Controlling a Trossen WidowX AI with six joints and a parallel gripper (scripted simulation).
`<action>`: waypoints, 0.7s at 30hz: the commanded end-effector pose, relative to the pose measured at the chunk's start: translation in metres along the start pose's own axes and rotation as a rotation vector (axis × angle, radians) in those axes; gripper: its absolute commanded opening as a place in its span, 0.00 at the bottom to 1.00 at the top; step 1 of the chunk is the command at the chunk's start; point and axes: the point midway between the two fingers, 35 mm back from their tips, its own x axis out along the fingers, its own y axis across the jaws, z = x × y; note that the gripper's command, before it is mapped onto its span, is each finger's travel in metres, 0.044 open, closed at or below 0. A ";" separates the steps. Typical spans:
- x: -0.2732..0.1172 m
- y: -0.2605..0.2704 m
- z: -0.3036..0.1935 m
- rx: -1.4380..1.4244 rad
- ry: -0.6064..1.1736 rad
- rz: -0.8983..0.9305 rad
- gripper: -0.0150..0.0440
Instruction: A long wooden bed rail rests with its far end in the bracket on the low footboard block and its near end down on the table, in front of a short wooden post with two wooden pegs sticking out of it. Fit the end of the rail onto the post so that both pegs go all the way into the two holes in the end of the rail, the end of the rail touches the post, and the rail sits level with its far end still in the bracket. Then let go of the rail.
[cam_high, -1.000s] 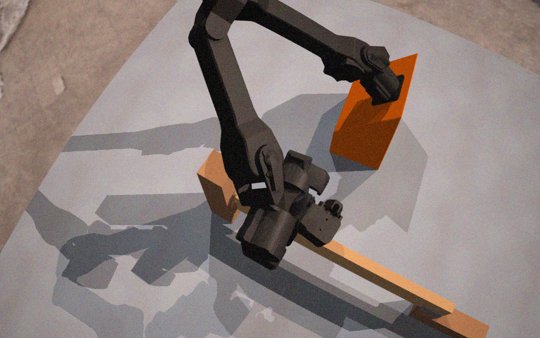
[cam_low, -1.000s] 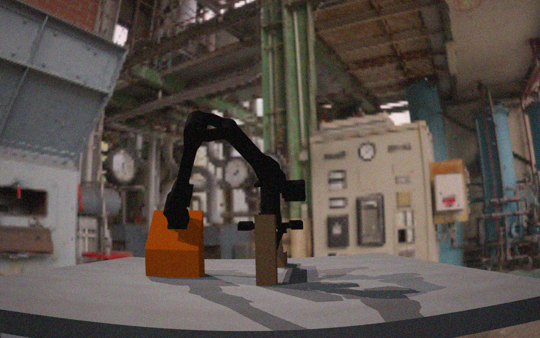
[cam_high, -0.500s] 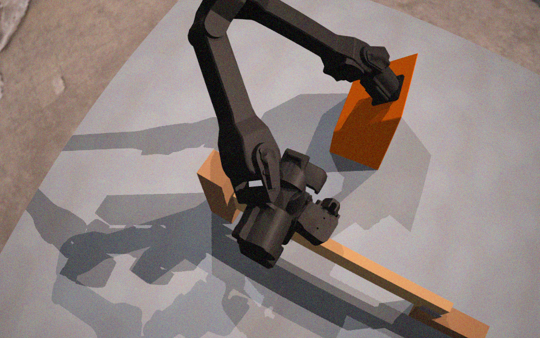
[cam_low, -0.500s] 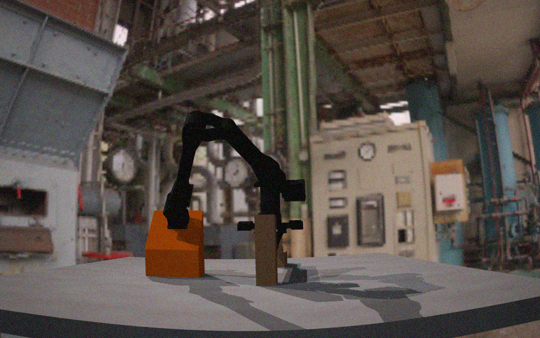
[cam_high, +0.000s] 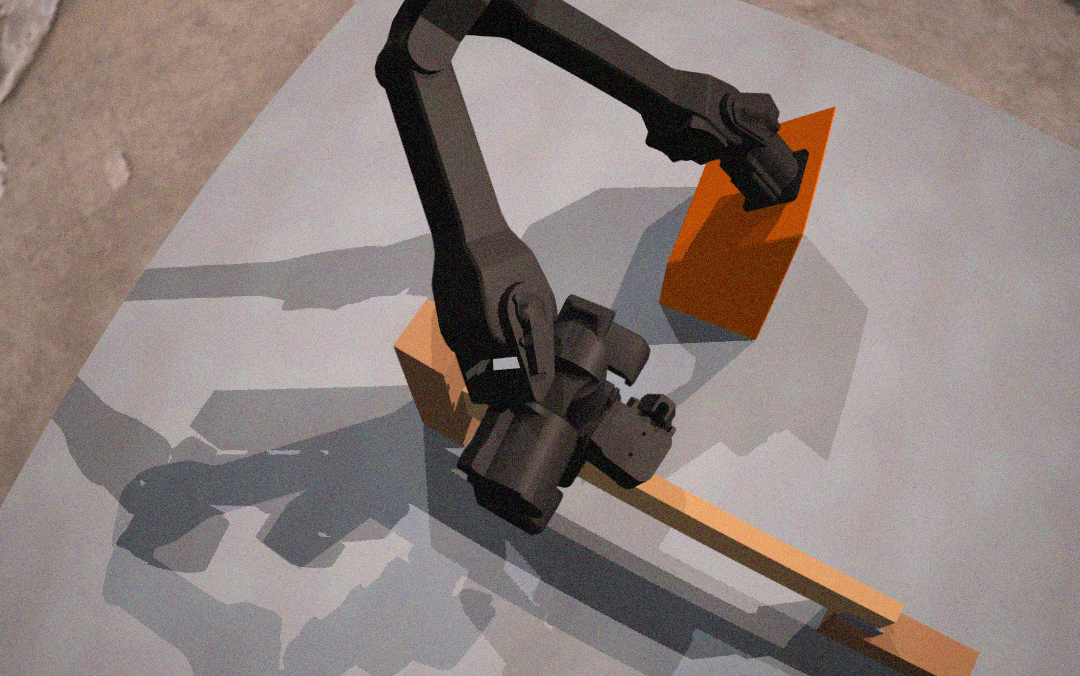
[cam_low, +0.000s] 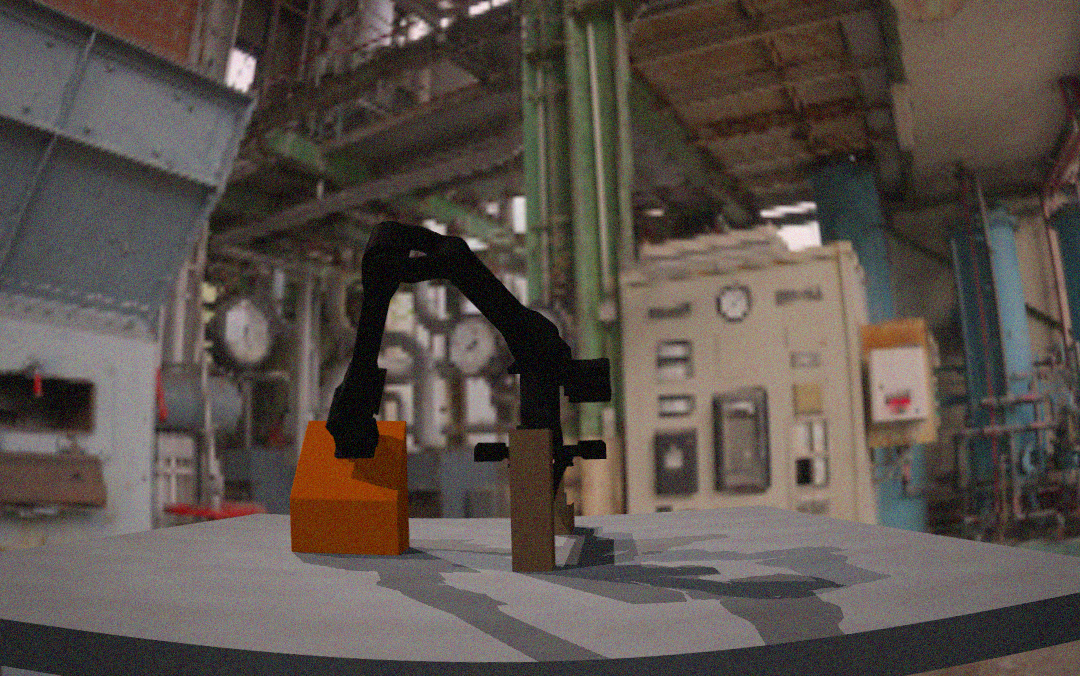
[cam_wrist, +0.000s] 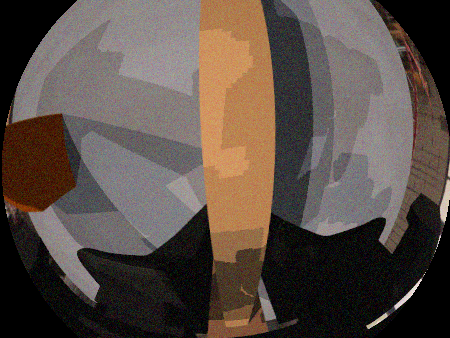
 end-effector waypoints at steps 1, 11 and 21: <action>0.000 0.000 0.000 0.000 0.000 0.000 0.43; 0.000 0.000 0.000 0.000 0.000 0.000 0.88; -0.002 0.000 0.002 0.000 0.000 0.000 1.00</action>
